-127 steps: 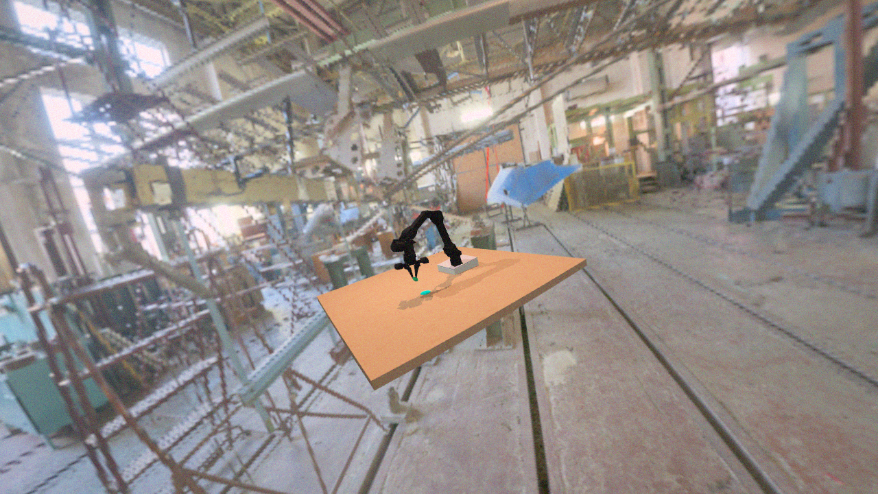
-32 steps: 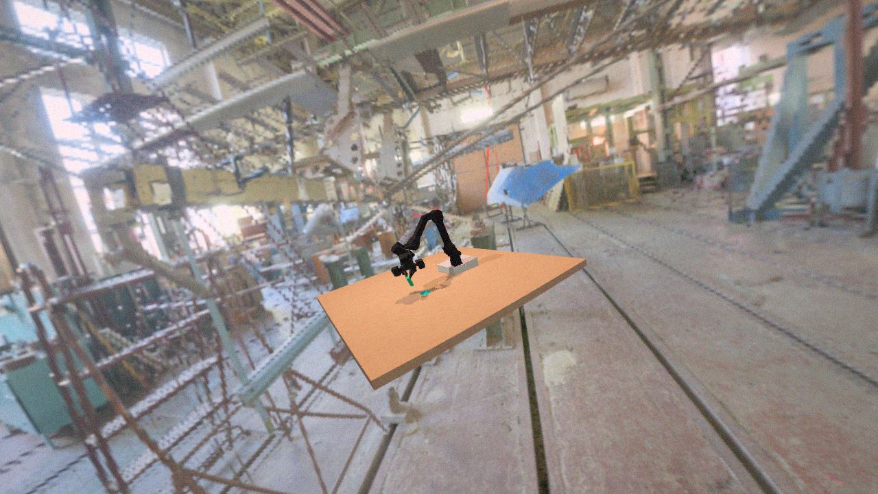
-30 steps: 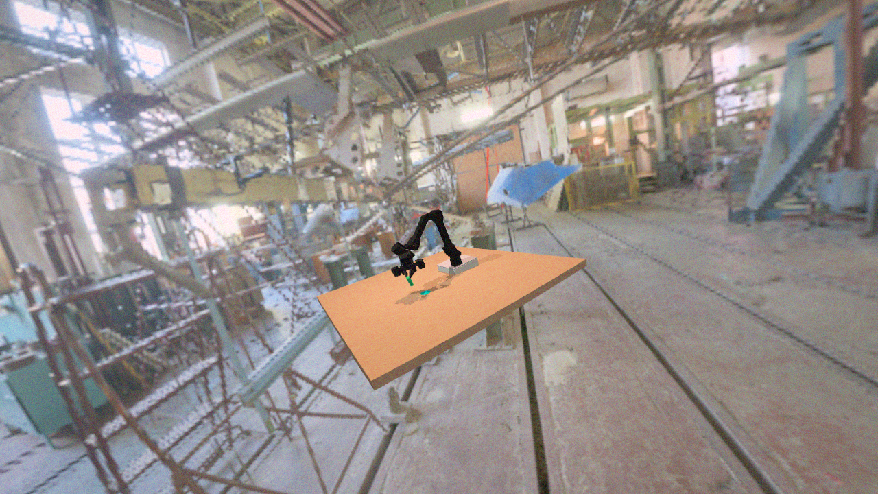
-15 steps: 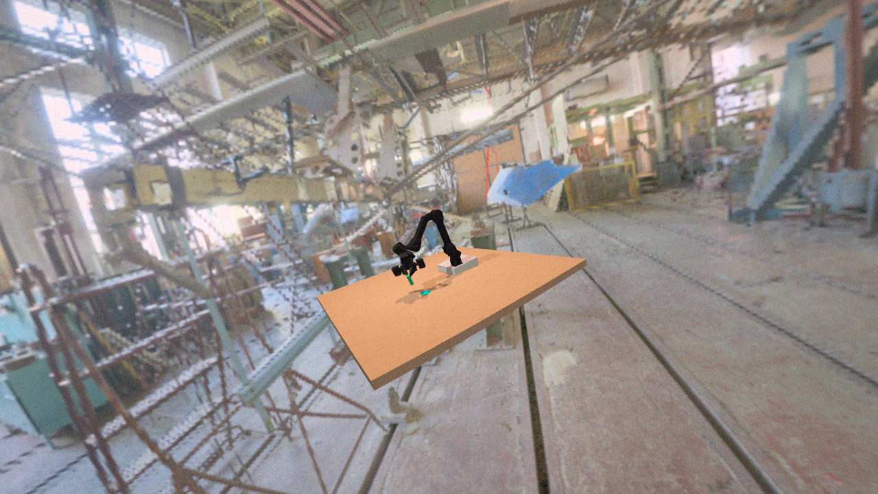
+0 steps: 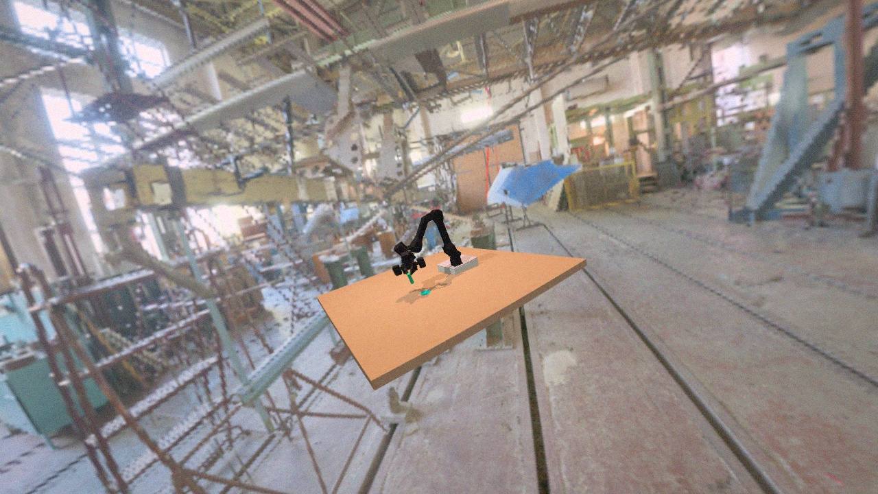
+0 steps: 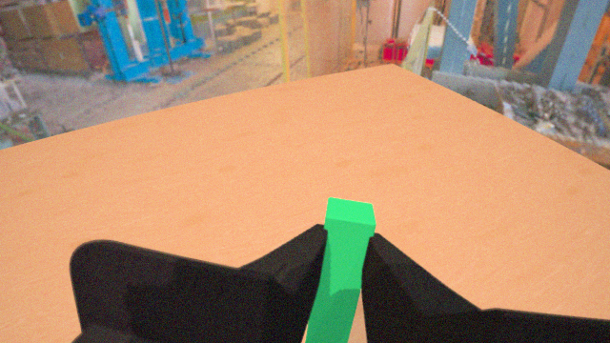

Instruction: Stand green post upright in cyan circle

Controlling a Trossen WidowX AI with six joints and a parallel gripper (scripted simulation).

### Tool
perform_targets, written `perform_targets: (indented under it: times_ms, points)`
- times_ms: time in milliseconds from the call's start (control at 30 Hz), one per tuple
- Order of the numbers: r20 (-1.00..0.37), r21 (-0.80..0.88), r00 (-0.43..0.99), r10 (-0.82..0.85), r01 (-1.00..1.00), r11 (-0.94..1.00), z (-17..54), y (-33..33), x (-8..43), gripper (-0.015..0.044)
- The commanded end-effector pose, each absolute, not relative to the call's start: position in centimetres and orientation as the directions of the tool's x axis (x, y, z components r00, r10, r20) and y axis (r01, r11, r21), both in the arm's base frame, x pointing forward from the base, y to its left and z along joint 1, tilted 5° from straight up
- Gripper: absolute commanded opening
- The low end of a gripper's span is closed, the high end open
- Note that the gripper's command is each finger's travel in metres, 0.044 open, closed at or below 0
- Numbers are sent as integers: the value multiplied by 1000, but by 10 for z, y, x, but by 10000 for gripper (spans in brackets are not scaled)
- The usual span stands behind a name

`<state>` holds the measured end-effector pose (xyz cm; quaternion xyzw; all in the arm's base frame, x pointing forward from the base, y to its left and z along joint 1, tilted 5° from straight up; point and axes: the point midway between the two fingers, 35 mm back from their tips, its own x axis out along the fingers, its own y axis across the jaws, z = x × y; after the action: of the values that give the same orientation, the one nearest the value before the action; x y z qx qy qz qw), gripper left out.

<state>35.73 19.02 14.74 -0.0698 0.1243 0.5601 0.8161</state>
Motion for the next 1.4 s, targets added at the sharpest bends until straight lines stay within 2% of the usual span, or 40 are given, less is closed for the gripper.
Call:
perform_targets:
  times_ms: [0,1367]
  points:
    - [-265,34,334,904,-934,355,146,188,354,23]
    - [-106,-24,265,958,-964,264,153,167,321,23]
